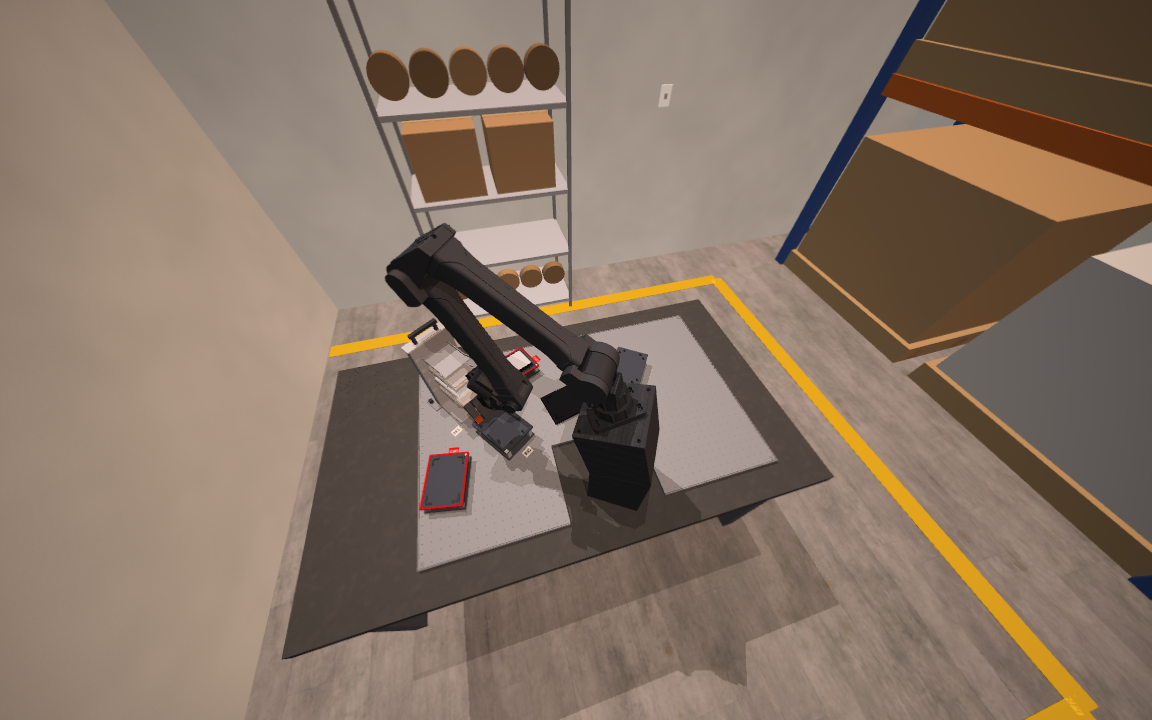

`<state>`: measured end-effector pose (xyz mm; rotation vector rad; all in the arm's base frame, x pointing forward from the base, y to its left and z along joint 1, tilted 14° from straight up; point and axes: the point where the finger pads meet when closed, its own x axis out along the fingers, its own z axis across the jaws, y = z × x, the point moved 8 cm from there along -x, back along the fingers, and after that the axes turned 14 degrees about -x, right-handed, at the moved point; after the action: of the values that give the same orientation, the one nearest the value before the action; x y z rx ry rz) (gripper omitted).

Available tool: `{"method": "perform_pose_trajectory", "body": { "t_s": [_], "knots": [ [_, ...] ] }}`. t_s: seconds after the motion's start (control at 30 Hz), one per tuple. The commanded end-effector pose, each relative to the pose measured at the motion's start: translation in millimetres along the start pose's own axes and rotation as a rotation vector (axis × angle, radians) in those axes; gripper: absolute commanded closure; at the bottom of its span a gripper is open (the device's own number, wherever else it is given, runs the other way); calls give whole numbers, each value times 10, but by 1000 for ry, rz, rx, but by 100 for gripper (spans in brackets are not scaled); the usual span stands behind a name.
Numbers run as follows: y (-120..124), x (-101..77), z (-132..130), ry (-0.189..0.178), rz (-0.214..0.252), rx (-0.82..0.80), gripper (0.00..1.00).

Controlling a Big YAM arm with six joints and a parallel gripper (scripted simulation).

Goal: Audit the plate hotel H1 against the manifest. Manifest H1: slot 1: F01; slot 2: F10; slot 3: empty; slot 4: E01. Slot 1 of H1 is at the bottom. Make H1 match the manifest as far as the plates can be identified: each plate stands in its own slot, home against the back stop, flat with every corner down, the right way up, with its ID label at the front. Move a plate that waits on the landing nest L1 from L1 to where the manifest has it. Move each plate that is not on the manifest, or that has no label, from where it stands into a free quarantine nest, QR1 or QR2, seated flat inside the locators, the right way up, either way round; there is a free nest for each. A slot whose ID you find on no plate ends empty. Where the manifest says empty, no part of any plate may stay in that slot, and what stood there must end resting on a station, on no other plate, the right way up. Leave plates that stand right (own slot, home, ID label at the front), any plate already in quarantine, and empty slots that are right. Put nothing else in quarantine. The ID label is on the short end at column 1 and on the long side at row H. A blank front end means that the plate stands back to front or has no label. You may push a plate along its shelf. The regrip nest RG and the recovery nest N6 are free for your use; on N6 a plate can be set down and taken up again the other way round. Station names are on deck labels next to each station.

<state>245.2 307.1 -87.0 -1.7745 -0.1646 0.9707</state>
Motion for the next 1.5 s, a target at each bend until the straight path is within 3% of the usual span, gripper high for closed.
{"method": "perform_pose_trajectory", "body": {
  "t_s": [0.0, 0.53, 0.6, 1.0, 1.07, 1.13, 1.47],
  "knots": [
    [-46, -12, -22, 4, -12, 0, 0],
    [-36, -18, -61, 14, -17, -5, 0],
    [78, -89, -17, 5, 2, -14, 0],
    [220, -252, 41, -2, 5, 0, 0],
    [220, -252, 41, -2, 5, 0, 0],
    [170, -136, 66, -3, -20, 8, 0],
    [298, -34, 106, -5, -20, 7, 0]
  ]
}}
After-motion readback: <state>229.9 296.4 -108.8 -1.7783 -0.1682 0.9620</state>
